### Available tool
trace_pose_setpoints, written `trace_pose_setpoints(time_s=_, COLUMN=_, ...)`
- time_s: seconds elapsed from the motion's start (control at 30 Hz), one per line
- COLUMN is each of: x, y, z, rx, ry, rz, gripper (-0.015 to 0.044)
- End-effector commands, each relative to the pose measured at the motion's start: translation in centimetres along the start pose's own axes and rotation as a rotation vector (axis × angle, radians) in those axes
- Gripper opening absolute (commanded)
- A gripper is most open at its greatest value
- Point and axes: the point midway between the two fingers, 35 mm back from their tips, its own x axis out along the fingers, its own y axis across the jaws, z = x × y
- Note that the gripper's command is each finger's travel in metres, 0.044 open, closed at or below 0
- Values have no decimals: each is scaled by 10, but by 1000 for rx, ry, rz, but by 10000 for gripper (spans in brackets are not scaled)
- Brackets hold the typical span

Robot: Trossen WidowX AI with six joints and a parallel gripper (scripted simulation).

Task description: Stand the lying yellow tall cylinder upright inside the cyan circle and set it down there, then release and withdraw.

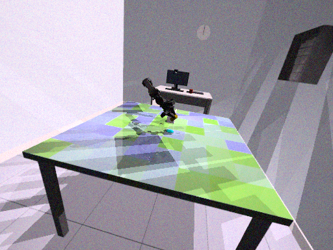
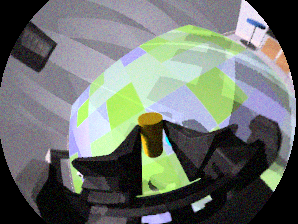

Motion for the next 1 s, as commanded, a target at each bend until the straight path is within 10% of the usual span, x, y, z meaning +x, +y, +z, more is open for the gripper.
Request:
trace_pose_setpoints(time_s=0.0, x=0, y=1, z=-1, rx=-8, ry=-38, rz=5, gripper=105)
trace_pose_setpoints(time_s=0.97, x=-6, y=-1, z=0, rx=-67, ry=-246, rz=-29, gripper=105)
